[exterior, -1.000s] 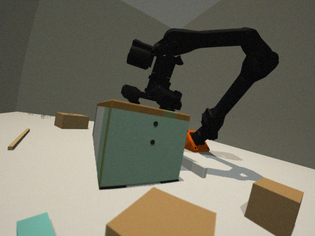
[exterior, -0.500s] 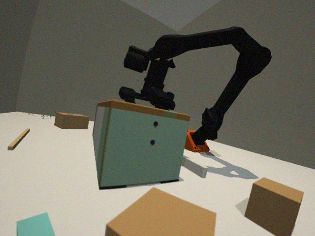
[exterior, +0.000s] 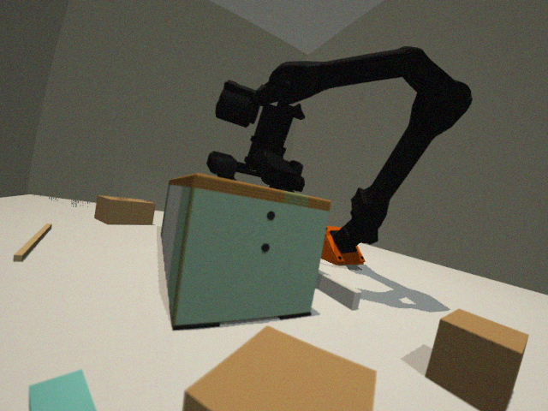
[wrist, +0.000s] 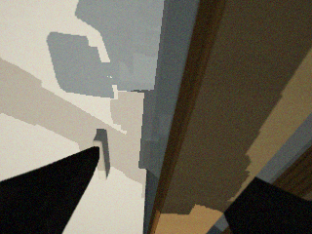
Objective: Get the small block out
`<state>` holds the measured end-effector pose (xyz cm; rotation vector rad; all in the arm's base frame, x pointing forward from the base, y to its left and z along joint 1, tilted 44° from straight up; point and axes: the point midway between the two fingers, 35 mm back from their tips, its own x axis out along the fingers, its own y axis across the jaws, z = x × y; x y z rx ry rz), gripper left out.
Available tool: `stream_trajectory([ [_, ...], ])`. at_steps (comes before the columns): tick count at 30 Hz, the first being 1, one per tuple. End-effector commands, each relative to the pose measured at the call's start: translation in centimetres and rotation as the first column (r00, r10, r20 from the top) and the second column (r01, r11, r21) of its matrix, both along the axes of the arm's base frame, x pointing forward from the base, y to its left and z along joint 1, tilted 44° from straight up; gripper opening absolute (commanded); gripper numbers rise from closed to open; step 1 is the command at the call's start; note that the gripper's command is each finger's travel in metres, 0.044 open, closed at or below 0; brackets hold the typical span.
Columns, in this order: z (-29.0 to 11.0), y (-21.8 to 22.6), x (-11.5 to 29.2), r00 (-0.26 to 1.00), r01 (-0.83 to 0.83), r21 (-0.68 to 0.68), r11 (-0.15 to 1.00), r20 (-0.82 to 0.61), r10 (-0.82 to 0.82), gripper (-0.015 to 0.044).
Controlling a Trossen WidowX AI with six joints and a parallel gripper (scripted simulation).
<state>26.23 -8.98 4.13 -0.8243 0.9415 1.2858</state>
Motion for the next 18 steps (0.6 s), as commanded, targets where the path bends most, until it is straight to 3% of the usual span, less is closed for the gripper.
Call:
stream_trajectory([
  [1, 0.1, 0.0, -0.1, 1.000, 0.004, 0.003, 1.000, -0.001, -0.004, 0.0400],
  [18, -1.1, -1.2, -0.2, 1.000, 0.004, 0.002, 1.000, -0.001, -0.004, 0.0400],
])
